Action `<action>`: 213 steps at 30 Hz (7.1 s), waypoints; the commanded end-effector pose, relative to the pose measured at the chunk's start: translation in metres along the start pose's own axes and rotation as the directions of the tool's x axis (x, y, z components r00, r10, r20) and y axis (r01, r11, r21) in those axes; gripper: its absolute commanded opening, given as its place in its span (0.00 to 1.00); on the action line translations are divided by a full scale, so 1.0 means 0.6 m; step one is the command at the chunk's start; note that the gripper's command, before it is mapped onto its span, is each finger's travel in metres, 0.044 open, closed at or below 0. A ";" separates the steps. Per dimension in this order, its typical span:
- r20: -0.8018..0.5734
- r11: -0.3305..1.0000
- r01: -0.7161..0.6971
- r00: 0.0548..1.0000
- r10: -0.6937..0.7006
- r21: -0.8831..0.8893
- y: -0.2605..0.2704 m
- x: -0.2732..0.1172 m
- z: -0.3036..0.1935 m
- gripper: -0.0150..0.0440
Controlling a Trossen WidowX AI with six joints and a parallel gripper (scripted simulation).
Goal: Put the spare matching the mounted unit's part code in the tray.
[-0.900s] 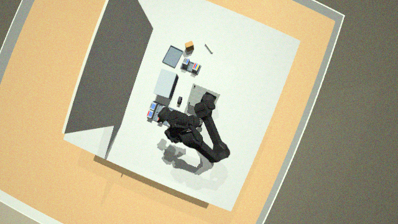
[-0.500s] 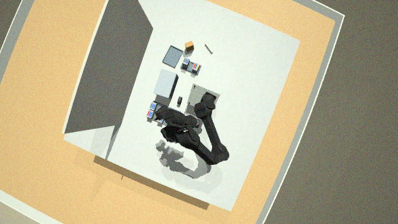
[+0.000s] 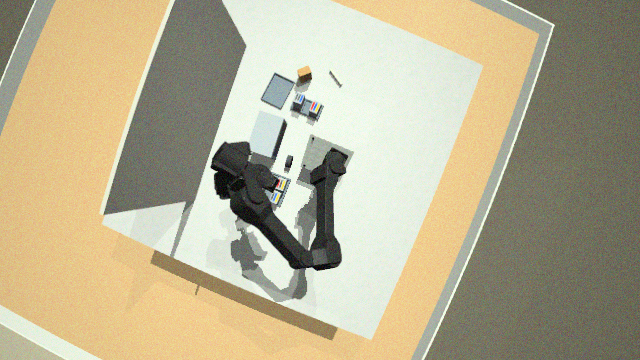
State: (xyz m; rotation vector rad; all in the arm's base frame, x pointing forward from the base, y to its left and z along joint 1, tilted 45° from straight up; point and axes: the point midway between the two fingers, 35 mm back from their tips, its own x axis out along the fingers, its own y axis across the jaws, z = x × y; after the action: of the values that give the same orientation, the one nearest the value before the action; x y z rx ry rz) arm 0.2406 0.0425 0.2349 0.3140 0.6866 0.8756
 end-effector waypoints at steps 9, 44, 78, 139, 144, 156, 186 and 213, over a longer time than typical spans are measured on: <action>-0.336 0.956 0.084 0.942 0.017 0.282 -0.176 0.076 -0.002 1.00; -0.583 0.997 -0.026 0.810 0.066 0.076 -0.146 0.197 -0.045 1.00; -0.556 0.527 -0.525 0.823 0.115 -0.668 0.184 0.206 -0.223 0.76; -0.555 0.528 -0.526 0.823 0.118 -0.667 0.193 0.314 -0.301 0.76; -0.556 0.524 -0.529 0.822 0.122 -0.667 0.194 0.313 -0.299 0.58; -0.556 0.524 -0.529 0.822 0.122 -0.667 0.194 0.313 -0.299 0.28; -0.556 0.527 -0.525 0.823 0.114 -0.668 0.177 0.205 -0.226 0.25; -0.560 0.537 -0.513 0.823 0.088 -0.670 0.141 0.122 -0.131 0.25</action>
State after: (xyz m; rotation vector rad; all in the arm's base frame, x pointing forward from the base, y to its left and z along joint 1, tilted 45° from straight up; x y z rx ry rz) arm 0.1586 0.1542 0.1897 -0.6570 0.5959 1.5711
